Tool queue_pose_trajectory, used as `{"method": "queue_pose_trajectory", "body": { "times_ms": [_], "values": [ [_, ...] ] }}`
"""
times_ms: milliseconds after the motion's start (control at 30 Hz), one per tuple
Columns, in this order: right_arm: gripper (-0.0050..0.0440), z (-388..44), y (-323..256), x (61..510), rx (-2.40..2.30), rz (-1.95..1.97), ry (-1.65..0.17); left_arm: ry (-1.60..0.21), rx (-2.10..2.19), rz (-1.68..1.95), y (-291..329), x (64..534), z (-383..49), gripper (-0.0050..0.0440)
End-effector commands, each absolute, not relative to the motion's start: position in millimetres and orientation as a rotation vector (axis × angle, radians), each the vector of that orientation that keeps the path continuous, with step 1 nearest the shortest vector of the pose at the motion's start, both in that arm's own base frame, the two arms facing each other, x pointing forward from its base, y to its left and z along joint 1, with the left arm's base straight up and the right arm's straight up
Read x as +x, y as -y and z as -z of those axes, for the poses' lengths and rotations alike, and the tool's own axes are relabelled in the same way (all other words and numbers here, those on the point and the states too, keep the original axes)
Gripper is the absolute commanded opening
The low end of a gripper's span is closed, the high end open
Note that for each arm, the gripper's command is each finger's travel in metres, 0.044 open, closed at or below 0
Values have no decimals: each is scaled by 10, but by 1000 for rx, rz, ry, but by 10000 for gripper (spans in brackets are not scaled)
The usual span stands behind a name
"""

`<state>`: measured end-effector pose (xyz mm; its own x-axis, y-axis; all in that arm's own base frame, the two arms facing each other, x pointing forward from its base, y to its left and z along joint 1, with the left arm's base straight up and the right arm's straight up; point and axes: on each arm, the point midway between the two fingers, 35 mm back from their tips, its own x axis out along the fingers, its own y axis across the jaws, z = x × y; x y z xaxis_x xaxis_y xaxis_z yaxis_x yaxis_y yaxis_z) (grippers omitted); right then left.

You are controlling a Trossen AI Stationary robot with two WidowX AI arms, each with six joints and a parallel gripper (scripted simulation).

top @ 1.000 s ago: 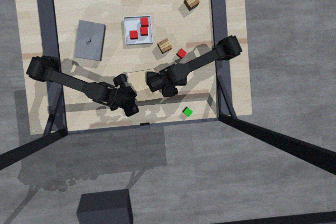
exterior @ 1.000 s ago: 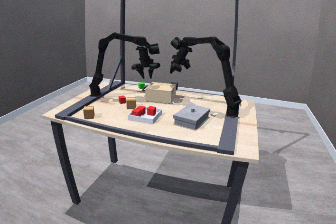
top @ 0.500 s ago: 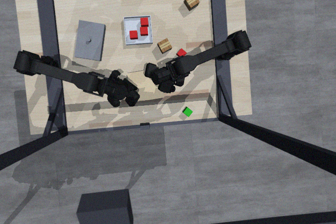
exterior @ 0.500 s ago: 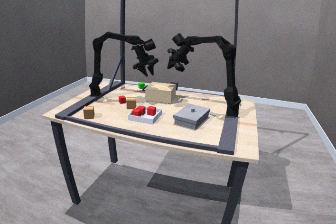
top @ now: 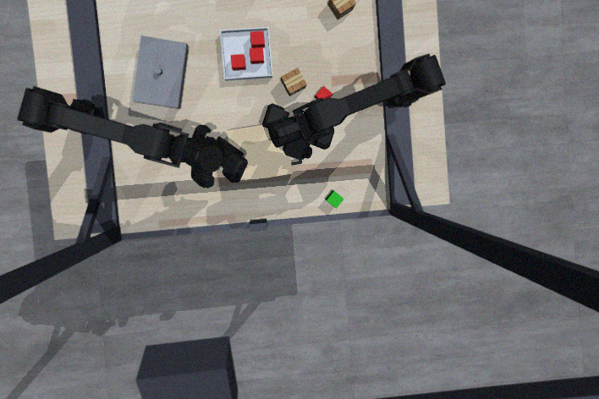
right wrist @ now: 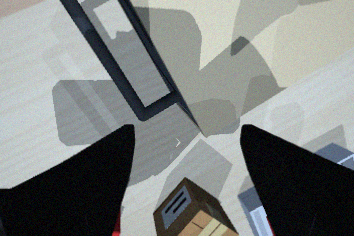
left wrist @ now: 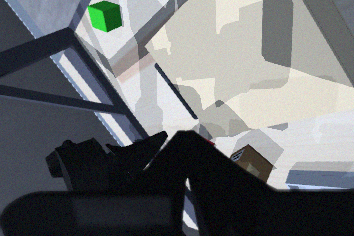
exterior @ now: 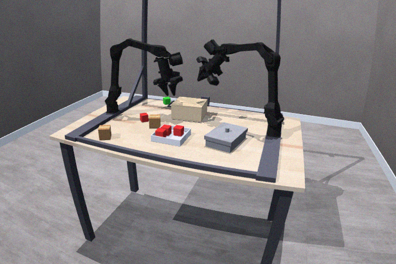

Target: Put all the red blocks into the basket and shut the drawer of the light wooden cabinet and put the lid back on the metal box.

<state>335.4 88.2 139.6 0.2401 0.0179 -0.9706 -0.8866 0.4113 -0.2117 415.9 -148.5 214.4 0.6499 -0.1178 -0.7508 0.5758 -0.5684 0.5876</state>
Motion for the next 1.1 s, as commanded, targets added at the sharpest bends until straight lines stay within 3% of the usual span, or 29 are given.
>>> {"method": "queue_pose_trajectory", "body": {
  "times_ms": [0,200,400,1067],
  "values": [
    [250,-1205,-637,3188,-883,-699,-1315,-343,1838,808,1347,4126,-2432,-50],
    [250,-1012,-401,2949,-827,-630,-1495,-344,1652,666,1218,4099,-2579,-50],
    [250,-770,-2,2455,-730,-493,-1811,-343,1565,608,1142,4074,-2632,-50],
    [250,-786,-60,2484,-758,-533,-1792,-321,1220,397,815,3942,-2826,-50]
  ]
}}
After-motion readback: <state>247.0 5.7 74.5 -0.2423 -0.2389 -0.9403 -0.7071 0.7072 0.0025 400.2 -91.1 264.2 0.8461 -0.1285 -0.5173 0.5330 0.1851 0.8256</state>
